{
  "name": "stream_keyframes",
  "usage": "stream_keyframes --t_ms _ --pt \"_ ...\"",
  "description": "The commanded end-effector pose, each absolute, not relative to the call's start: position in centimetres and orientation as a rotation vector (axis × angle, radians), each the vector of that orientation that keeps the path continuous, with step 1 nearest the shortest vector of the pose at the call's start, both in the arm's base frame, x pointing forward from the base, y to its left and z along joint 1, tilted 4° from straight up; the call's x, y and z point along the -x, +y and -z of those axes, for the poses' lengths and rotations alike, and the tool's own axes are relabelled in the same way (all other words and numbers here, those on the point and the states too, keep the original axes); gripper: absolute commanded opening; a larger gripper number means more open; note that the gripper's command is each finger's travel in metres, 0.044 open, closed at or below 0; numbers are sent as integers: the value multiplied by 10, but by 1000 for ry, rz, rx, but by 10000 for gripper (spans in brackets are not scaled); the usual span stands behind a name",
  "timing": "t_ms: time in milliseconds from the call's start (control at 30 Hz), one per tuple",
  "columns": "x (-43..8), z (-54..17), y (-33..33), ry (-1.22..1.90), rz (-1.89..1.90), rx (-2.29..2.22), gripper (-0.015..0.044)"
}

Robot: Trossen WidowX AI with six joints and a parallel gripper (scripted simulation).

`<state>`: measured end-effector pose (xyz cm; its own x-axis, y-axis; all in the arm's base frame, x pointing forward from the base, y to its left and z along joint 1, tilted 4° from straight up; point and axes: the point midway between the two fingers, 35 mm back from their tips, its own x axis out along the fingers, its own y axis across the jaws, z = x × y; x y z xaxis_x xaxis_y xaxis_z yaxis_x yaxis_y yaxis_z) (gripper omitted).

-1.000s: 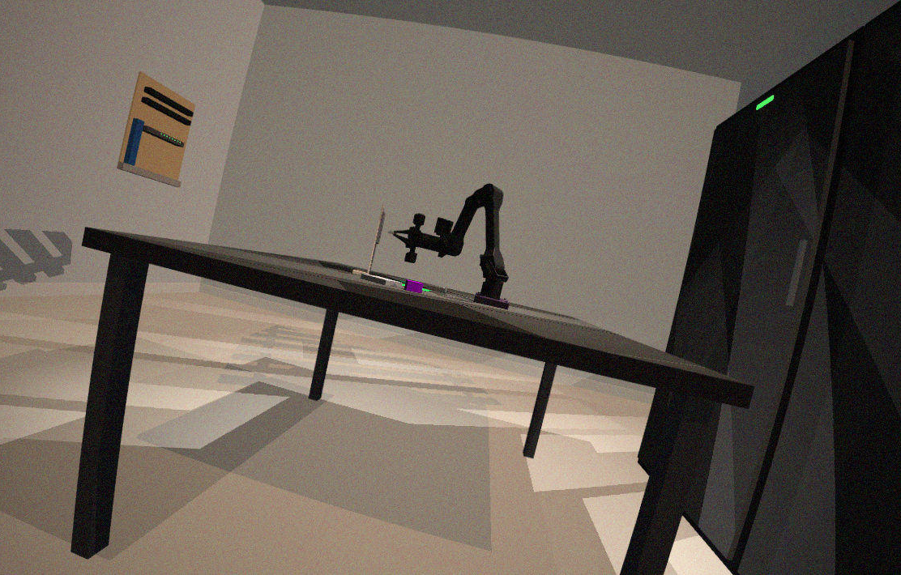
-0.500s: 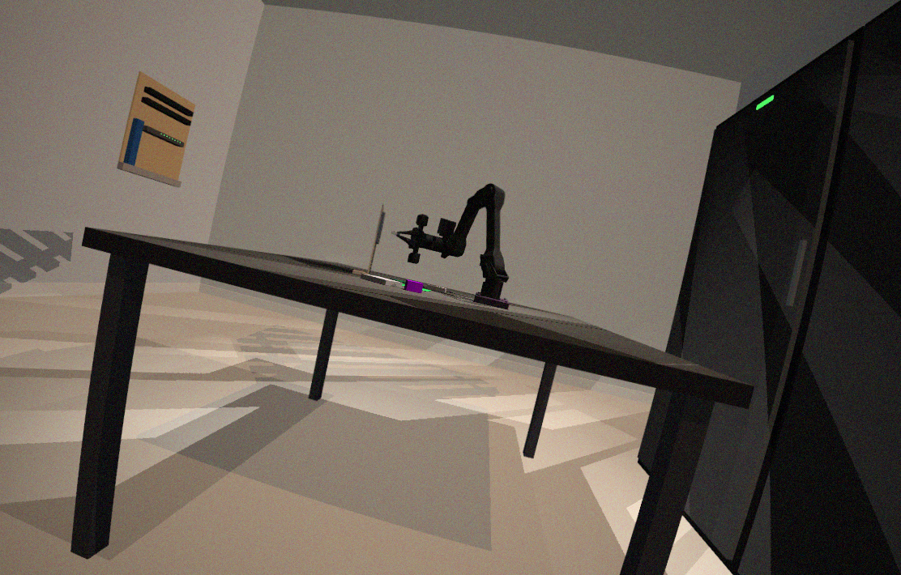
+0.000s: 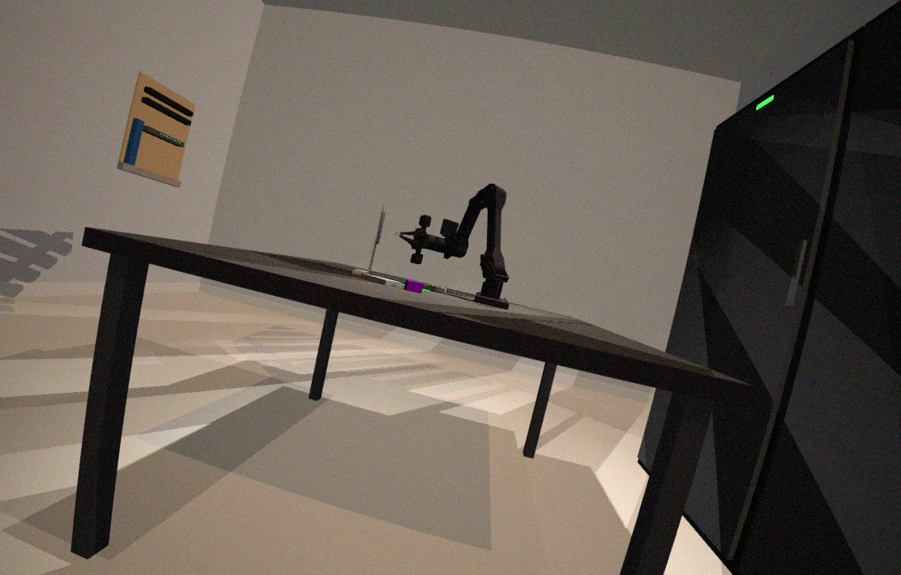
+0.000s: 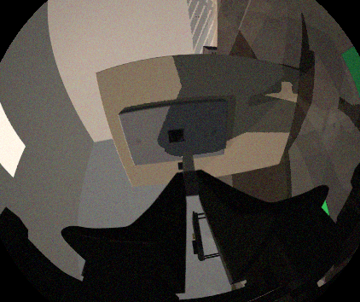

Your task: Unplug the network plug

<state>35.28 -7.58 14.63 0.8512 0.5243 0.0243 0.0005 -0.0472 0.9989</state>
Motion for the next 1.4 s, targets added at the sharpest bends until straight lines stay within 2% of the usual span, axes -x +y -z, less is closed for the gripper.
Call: stream_keyframes --t_ms 0,933,1367 --pt "-349 -147 -77 427 -449 -1572 0" --pt "-329 -206 -80 428 -448 -1572 0" --pt "-343 -200 -61 456 -349 -1669 0"
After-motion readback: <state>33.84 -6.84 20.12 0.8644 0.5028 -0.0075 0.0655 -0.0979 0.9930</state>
